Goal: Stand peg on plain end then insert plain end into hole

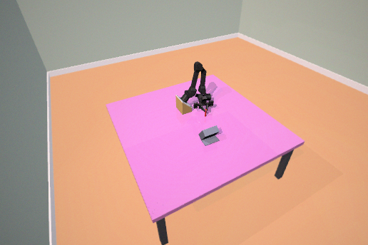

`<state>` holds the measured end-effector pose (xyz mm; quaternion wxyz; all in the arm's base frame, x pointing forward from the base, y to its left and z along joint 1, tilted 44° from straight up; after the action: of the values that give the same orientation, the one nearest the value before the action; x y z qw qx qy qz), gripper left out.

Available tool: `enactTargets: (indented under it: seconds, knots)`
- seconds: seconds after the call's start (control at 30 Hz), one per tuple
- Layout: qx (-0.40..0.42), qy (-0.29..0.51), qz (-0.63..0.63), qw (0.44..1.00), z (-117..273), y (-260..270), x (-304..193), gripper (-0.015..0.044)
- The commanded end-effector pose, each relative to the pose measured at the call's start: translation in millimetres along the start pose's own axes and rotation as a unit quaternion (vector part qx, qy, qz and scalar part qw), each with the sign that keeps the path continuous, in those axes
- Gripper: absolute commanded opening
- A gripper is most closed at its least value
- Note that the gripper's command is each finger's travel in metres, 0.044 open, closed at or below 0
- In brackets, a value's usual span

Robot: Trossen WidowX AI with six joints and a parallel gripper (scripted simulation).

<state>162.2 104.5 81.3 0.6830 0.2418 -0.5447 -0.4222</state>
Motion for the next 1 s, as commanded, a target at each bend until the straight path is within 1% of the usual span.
enactTargets:
  seconds: [0.0, 0.93, 0.97]
  knots:
    - [0.0, 0.0, 0.0, 1.0, 0.0, 0.1, 0.0, 0.013]
    - [0.0, 0.0, 0.0, 1.0, 0.0, 0.1, 0.0, 0.013]
    - [0.0, 0.0, 0.0, 1.0, 0.0, 0.1, 0.0, 0.0156]
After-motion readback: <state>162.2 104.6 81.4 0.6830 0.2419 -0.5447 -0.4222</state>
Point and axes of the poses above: the point midway between the two fingers, 35 mm back from their tips, its own z axis back along the fingers, its own y axis across the jaws, x = y × z, the point moved 2 cm from there along z, back along the fingers, and after that the axes turned 11 degrees about -z, right-handed, at the moved point
